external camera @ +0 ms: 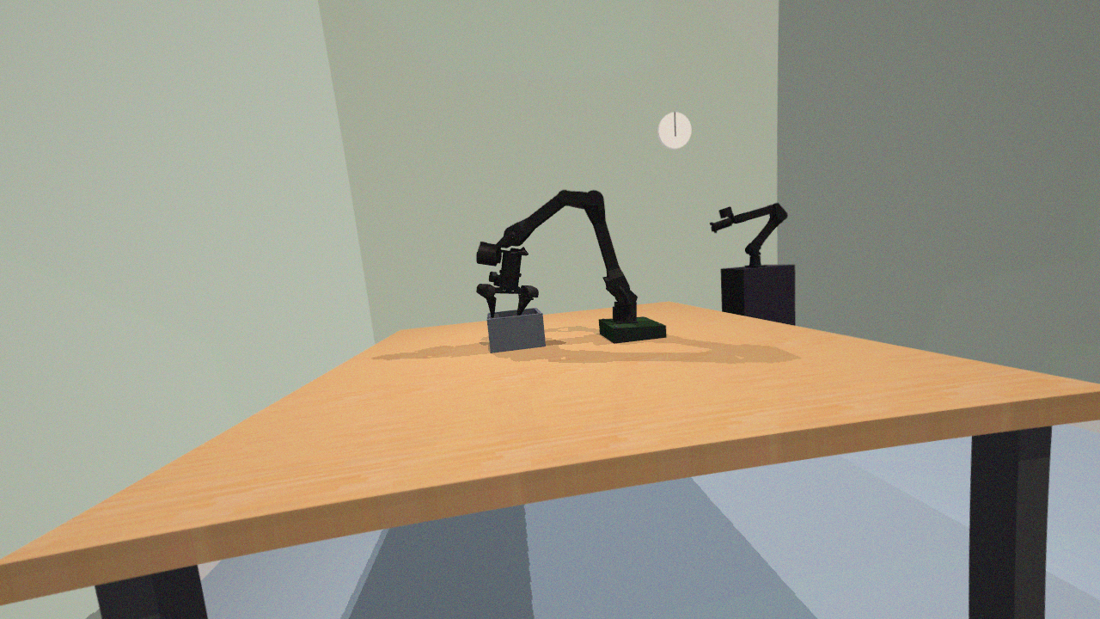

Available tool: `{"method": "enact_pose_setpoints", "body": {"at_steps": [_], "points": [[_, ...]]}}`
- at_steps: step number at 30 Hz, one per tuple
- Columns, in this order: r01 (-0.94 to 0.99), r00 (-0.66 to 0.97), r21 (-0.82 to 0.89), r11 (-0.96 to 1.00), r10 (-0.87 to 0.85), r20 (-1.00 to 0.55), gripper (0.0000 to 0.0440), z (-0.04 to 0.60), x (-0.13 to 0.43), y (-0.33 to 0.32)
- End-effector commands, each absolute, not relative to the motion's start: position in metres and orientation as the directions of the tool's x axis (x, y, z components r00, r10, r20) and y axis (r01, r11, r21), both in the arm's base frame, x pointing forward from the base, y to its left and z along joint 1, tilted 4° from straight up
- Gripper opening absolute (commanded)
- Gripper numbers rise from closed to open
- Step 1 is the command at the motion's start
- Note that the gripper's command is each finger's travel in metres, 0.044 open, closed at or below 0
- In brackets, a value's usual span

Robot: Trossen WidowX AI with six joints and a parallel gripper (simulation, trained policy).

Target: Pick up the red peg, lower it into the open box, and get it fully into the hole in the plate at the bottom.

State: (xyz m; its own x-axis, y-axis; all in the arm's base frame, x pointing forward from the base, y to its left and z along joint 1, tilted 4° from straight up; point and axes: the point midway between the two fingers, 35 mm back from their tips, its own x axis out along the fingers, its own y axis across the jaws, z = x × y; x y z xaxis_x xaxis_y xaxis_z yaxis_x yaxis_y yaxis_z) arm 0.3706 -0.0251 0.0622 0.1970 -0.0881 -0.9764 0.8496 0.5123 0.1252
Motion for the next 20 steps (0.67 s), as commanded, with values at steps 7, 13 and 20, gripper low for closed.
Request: {"method": "enact_pose_setpoints", "body": {"at_steps": [7,13,20], "points": [[0.848,0.304,0.202,0.489,-0.136,-0.943,0.0440,0.075,0.409,-0.053],[0.843,0.361,0.247,0.479,-0.163,-0.918,0.0440,0.084,0.427,-0.068],[0.843,0.362,0.247,0.479,-0.163,-0.918,0.0440,0.084,0.427,-0.068]]}}
